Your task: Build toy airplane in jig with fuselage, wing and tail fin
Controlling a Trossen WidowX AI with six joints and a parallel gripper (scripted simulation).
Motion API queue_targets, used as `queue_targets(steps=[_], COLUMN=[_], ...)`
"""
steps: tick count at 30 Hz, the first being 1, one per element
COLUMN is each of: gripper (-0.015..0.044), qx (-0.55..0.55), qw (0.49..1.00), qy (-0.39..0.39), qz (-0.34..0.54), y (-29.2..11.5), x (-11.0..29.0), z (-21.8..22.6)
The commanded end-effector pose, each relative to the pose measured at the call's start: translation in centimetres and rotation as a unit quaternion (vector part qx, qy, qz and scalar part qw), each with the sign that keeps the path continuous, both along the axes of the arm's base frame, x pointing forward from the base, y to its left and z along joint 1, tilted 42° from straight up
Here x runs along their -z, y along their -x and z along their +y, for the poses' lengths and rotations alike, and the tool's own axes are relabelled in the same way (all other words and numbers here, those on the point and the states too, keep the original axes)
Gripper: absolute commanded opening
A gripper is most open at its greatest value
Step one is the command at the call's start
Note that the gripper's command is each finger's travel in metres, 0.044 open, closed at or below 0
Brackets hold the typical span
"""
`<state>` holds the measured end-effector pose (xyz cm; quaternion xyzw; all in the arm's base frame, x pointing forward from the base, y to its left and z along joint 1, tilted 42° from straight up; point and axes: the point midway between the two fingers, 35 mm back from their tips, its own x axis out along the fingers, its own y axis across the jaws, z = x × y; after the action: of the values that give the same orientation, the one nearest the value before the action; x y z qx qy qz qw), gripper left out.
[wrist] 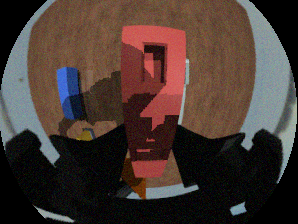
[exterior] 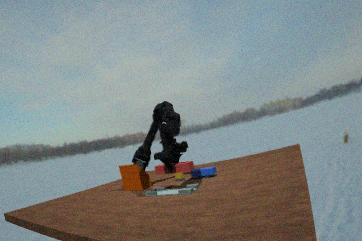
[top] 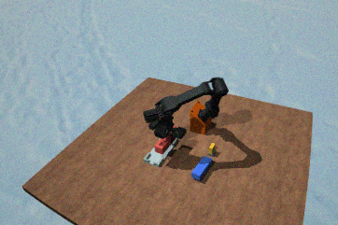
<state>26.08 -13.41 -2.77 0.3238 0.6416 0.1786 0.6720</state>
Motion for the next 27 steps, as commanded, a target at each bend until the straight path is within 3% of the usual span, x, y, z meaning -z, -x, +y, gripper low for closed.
queue_targets(steps=[1,17,24,27], gripper=[0.0,0.0,0.0184,0.0195], qx=[-0.002,-0.012,-0.012,-0.012], qw=[1.0,1.0,1.0,1.0], qy=[0.005,0.006,0.006,0.006], qz=[-0.006,-0.015,-0.015,-0.015], y=[0.2,1.1,1.1,1.1], x=[1.2,5.3,5.3,5.3], z=[-0.8,-2.1,-2.1,-2.1])
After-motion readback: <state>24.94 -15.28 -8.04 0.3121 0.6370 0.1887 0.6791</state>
